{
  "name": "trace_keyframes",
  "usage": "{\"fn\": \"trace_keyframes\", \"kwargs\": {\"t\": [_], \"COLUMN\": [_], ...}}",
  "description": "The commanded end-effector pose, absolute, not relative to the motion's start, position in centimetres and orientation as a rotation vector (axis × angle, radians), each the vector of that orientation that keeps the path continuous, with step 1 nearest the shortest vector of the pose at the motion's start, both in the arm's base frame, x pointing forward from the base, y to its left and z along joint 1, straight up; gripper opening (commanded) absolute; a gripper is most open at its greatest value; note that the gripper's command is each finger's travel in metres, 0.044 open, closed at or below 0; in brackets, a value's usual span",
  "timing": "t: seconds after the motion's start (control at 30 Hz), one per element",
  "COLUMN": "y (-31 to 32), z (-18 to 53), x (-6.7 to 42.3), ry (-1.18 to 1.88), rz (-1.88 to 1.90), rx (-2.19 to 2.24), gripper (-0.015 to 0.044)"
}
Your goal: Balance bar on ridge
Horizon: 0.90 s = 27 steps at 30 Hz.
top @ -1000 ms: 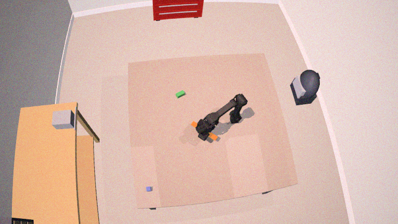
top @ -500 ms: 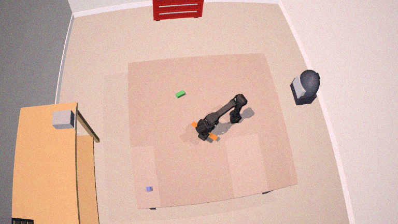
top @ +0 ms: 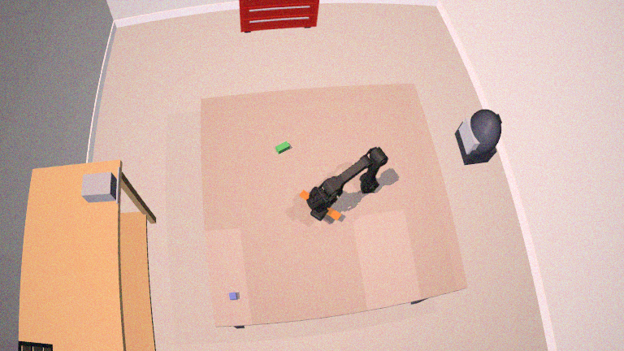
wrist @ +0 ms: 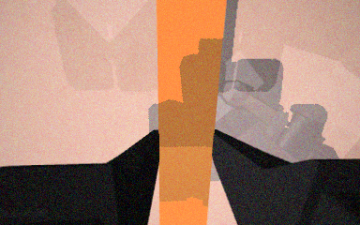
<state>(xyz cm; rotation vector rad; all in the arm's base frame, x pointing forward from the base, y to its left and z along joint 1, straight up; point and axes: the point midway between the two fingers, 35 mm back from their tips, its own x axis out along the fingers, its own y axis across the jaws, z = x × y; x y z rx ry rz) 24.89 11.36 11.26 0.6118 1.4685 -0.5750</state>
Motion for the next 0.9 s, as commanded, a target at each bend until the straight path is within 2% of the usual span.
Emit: {"fn": "trace_keyframes", "kwargs": {"t": [0.0, 0.87], "y": [11.32, 11.31], "z": [11.14, 10.92], "x": [24.91, 24.87], "ry": [1.468, 1.468], "rz": [-0.575, -0.575], "rx": [0.607, 0.607], "gripper": [0.0000, 0.0000]}}
